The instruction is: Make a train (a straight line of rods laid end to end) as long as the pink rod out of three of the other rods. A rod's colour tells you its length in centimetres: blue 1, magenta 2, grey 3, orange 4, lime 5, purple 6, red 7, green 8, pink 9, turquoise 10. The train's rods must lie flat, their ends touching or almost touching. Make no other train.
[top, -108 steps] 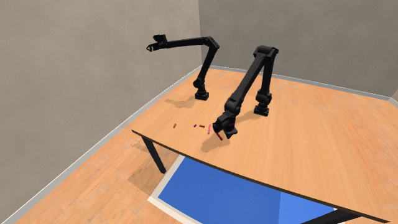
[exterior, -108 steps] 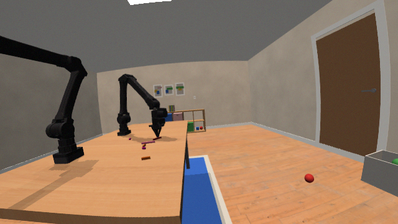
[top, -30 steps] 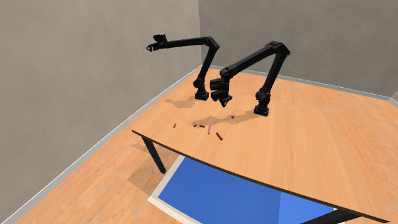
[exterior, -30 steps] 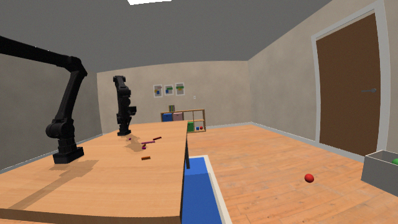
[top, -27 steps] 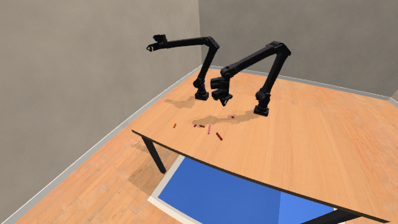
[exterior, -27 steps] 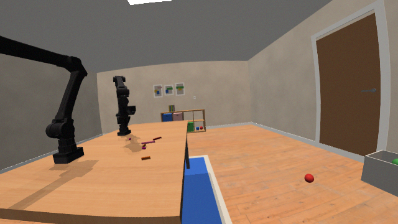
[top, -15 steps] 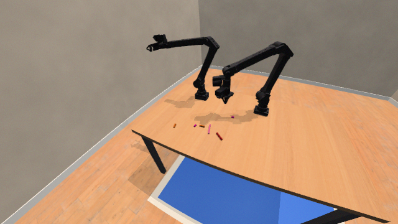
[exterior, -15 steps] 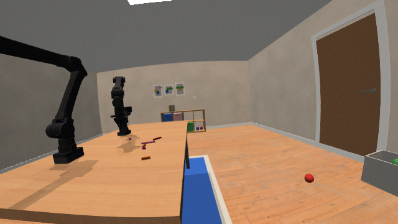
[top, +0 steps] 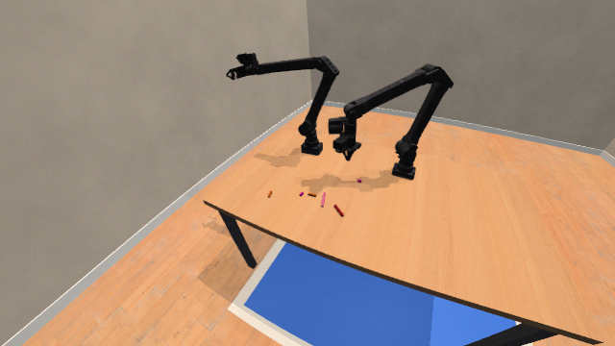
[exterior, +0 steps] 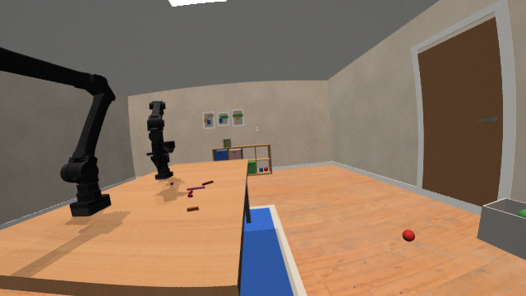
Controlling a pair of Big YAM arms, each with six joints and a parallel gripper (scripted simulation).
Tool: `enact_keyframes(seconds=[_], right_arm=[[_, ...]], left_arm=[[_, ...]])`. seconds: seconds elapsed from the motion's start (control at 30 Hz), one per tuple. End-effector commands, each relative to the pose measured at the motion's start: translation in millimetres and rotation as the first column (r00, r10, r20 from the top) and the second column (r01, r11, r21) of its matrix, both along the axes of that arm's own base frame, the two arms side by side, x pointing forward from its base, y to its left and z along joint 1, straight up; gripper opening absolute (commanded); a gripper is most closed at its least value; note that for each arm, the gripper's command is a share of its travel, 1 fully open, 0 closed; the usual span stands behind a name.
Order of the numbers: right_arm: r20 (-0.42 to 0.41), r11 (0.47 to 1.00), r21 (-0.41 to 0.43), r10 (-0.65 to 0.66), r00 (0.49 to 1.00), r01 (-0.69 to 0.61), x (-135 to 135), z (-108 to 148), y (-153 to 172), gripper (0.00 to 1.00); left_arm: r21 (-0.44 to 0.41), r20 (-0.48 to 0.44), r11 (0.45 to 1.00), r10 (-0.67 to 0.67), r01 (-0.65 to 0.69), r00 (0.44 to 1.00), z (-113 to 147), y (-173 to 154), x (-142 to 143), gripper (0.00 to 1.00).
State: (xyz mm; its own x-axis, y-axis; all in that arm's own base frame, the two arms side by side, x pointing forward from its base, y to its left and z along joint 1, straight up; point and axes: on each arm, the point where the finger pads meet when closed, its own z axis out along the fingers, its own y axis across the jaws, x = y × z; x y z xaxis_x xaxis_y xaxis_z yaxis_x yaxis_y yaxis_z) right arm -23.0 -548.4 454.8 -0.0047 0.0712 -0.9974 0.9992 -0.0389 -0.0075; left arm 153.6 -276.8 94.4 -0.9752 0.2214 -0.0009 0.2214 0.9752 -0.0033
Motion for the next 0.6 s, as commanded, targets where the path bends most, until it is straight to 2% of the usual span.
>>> enact_keyframes(seconds=[0.0,0.2,0.3,0.57], right_arm=[[0.005,0.997,-0.071,-0.009,1.000,0.009,-4,46,4,1.00],[0.005,0.997,-0.071,-0.009,1.000,0.009,-4,46,4,1.00],[0.005,0.997,-0.071,-0.009,1.000,0.009,-4,46,4,1.00],[0.005,0.997,-0.071,-0.009,1.000,0.009,-4,46,4,1.00]], left_arm=[[0.003,0.002,1.000,0.004,-0.004,1.000,-8,-3,0,0.04],[0.003,0.002,1.000,0.003,-0.003,1.000,-29,-3,-1,0.04],[-0.004,0.006,1.000,0.003,-0.003,1.000,-30,-6,1,0.04],[0.004,0.002,1.000,0.003,-0.003,1.000,-68,-3,-1,0.04]])
